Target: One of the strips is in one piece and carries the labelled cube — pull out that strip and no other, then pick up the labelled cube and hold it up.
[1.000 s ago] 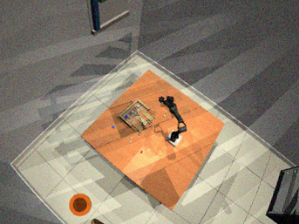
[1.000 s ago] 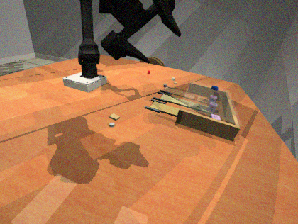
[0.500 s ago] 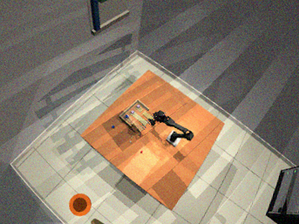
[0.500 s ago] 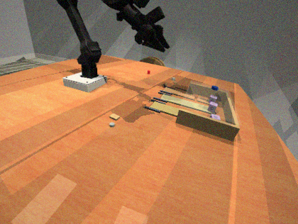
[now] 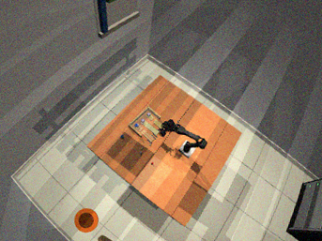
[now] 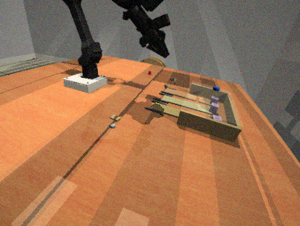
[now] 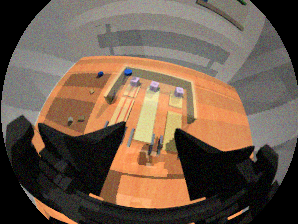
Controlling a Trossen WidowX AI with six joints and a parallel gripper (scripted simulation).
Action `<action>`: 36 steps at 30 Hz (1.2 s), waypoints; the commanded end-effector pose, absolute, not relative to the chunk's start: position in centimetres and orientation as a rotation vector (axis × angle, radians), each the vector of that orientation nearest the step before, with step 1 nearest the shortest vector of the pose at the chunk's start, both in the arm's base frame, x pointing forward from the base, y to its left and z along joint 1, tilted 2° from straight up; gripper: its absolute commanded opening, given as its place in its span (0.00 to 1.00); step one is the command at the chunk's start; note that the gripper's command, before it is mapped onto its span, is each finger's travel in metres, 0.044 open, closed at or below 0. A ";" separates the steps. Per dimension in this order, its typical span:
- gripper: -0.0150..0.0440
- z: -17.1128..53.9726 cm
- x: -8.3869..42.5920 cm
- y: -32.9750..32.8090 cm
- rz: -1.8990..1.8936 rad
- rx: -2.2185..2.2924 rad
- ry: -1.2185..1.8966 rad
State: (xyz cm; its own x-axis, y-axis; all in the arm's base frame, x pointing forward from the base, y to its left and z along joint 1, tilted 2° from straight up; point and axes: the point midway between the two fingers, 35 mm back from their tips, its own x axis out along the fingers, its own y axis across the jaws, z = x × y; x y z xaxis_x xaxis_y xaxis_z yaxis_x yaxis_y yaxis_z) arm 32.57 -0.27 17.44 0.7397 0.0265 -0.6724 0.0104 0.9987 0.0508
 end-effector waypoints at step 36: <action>0.25 6.2 39.1 0.4 -0.047 0.108 1.545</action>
